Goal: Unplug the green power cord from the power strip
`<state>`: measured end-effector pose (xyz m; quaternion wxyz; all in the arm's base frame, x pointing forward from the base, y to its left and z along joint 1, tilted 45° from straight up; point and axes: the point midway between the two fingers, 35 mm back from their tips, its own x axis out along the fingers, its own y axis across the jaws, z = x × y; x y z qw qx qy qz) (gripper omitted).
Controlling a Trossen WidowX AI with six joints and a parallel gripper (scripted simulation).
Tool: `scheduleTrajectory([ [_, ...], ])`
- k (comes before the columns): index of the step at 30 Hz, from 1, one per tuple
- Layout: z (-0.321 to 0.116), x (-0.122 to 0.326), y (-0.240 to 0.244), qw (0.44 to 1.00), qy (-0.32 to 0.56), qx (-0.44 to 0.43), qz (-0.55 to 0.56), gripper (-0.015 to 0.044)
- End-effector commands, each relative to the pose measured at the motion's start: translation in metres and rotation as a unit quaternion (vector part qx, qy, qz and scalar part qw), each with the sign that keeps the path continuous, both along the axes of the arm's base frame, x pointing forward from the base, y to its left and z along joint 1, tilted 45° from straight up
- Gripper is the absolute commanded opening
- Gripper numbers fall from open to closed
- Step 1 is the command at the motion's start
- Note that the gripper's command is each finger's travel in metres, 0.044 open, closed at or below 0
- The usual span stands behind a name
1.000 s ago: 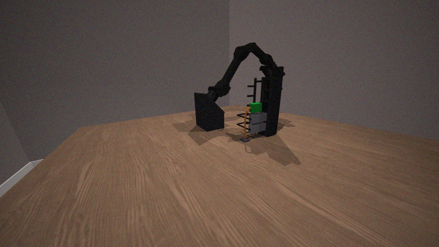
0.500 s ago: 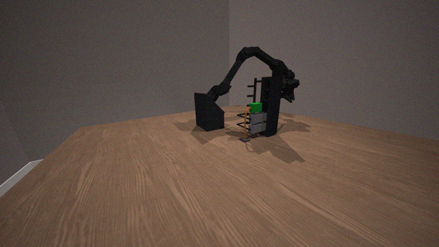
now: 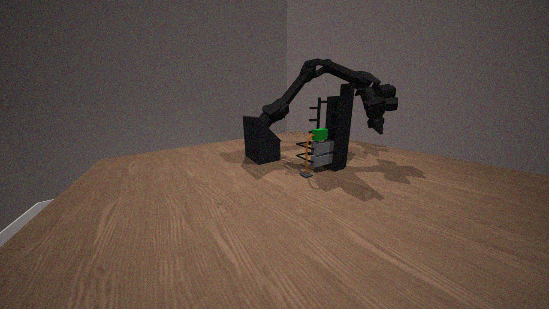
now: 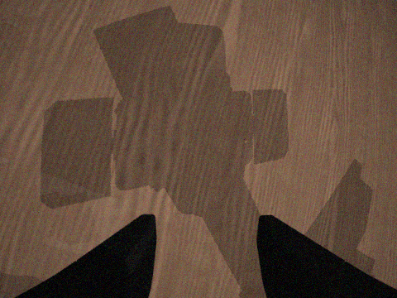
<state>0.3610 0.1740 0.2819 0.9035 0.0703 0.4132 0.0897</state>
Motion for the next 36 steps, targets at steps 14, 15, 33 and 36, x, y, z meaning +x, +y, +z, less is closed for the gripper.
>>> scheduleTrajectory([
  [14,-0.108,0.041,-0.201,0.947,0.152,0.13,-0.251,0.016],
  [15,-0.114,0.038,-0.211,0.941,0.161,0.139,-0.264,0.016],
  [33,-0.222,-0.093,-0.251,0.483,0.498,0.457,-0.557,0.016],
  [36,-0.223,-0.095,-0.251,0.473,0.501,0.46,-0.56,0.016],
])
